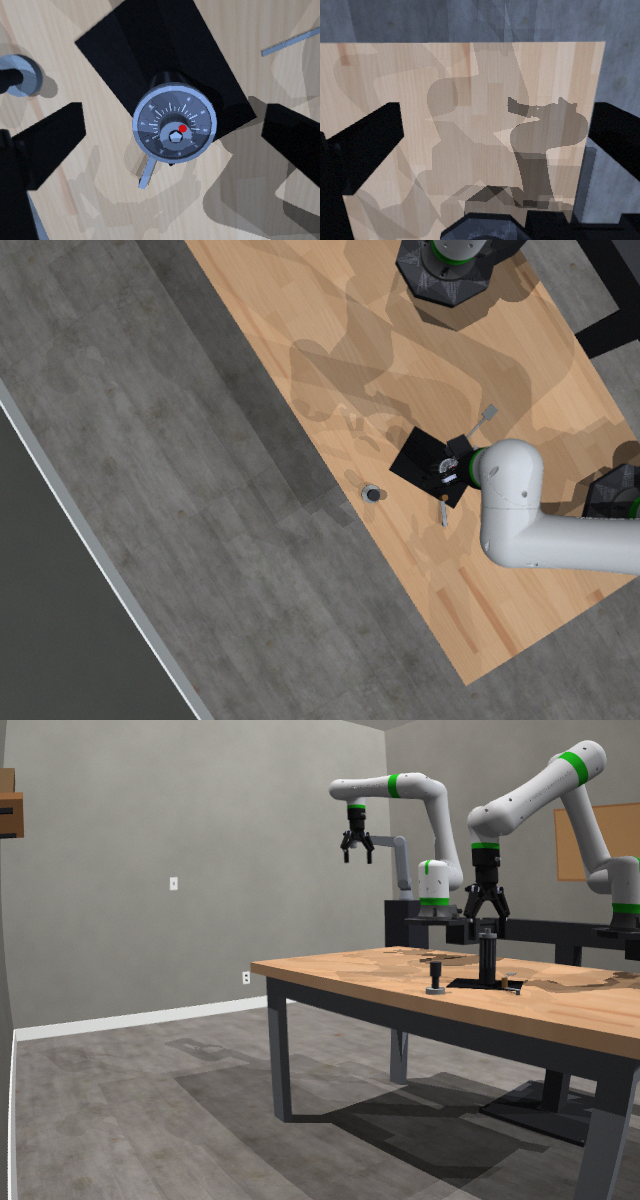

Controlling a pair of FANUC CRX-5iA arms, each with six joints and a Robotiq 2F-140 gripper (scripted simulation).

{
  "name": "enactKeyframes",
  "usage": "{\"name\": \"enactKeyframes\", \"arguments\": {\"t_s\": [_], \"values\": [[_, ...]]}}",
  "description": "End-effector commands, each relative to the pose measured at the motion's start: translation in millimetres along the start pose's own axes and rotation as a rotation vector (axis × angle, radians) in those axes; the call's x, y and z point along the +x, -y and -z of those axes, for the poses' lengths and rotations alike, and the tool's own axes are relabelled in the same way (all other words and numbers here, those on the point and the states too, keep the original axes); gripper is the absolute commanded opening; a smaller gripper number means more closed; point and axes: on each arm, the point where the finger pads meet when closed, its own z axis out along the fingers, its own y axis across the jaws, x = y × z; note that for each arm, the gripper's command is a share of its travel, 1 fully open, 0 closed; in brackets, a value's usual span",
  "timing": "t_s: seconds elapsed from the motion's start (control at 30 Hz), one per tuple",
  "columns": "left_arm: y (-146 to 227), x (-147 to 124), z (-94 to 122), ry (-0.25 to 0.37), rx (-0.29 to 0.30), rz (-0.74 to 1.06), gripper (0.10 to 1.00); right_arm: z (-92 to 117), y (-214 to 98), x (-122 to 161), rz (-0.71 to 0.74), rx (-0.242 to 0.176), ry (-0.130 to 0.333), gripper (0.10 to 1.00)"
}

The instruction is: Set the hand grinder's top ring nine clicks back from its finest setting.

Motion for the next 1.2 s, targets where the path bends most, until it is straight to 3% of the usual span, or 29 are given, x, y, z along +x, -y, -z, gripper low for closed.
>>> {"name": "enactKeyframes", "arguments": {"t_s": [0.0,0.77,1.17], "values": [[1,0,1,-0.001,0.001,0.000,1.000,1,0,0,0.000,0.000,-0.002,1.000],[1,0,6,-0.001,0.001,0.000,1.000,1,0,0,0.000,0.000,-0.002,1.000],[1,0,46,-0.001,0.001,0.000,1.000,1,0,0,0.000,0.000,-0.002,1.000]]}}
